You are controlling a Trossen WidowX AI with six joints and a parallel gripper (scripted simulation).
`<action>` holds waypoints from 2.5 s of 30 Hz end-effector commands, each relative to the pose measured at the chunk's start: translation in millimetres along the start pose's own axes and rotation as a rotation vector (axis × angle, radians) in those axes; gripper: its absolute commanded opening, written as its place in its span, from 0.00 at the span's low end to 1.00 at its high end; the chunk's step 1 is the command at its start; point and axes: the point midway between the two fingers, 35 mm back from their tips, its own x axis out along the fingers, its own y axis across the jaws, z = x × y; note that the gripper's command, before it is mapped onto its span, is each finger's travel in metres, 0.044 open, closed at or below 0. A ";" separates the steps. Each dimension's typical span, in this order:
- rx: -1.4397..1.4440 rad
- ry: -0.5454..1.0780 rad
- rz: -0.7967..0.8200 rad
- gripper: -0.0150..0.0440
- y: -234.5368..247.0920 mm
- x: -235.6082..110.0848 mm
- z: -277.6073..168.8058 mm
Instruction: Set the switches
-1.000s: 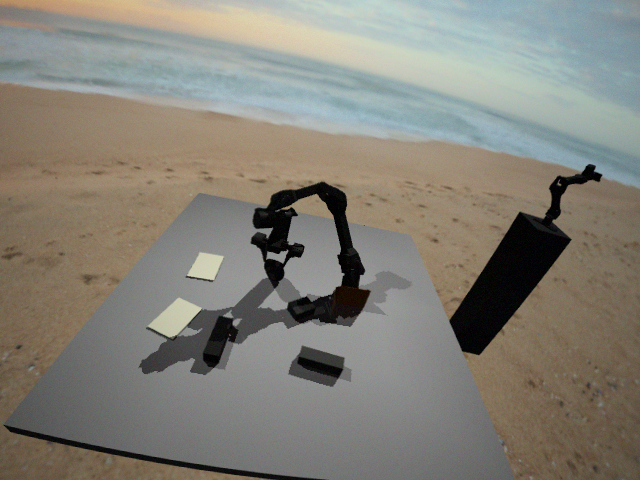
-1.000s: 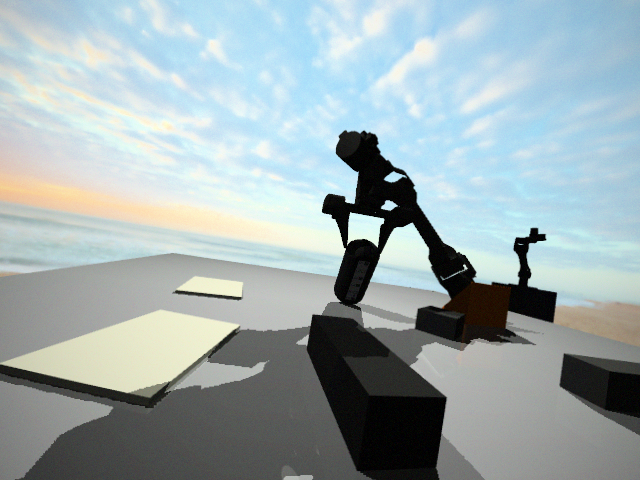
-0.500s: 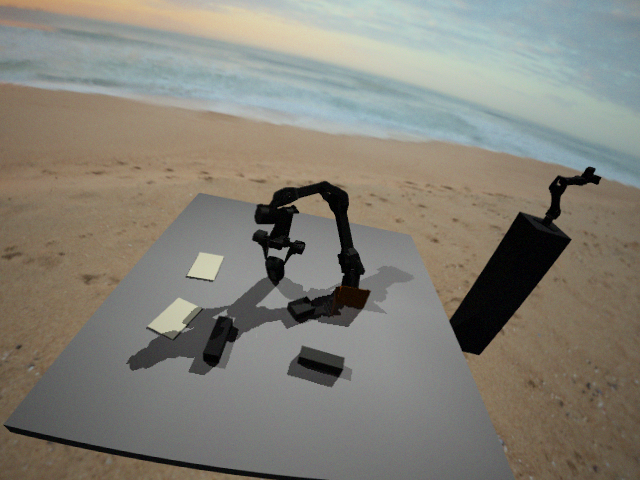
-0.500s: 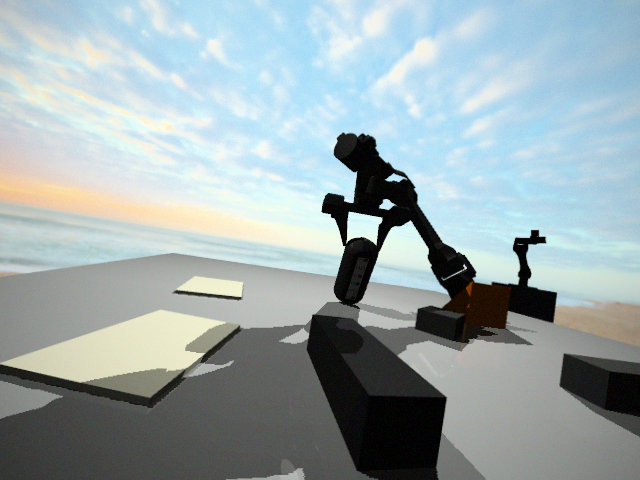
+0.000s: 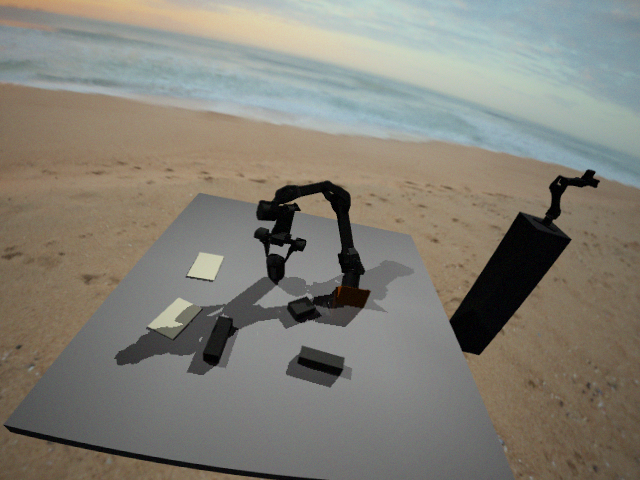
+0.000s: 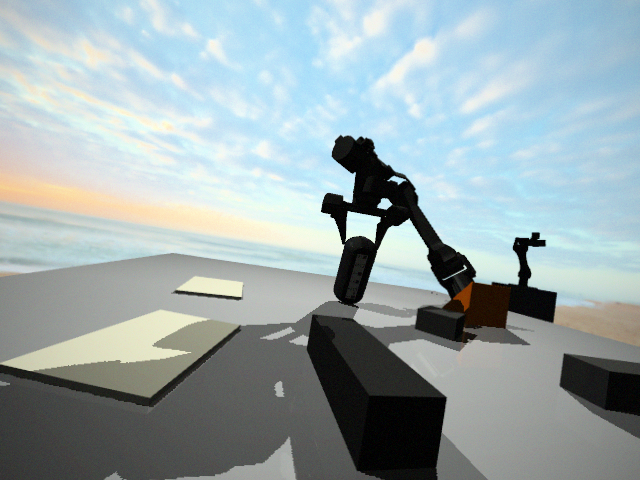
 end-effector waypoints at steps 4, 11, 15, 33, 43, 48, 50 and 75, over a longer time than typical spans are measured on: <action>-0.003 -0.011 0.001 0.82 0.4 -1.7 -8.2; -0.003 -0.026 0.001 0.82 0.3 -3.8 -13.9; -0.003 -0.034 0.001 0.82 0.3 -5.0 -17.2; -0.003 -0.023 0.001 0.82 0.2 -9.7 -31.7; -0.003 -0.001 0.001 0.82 0.2 -11.8 -39.1; -0.003 0.010 0.001 0.82 0.2 -12.7 -42.8; -0.003 0.014 0.001 0.82 0.2 -13.0 -44.3; -0.003 0.069 0.001 0.83 0.2 -16.2 -63.0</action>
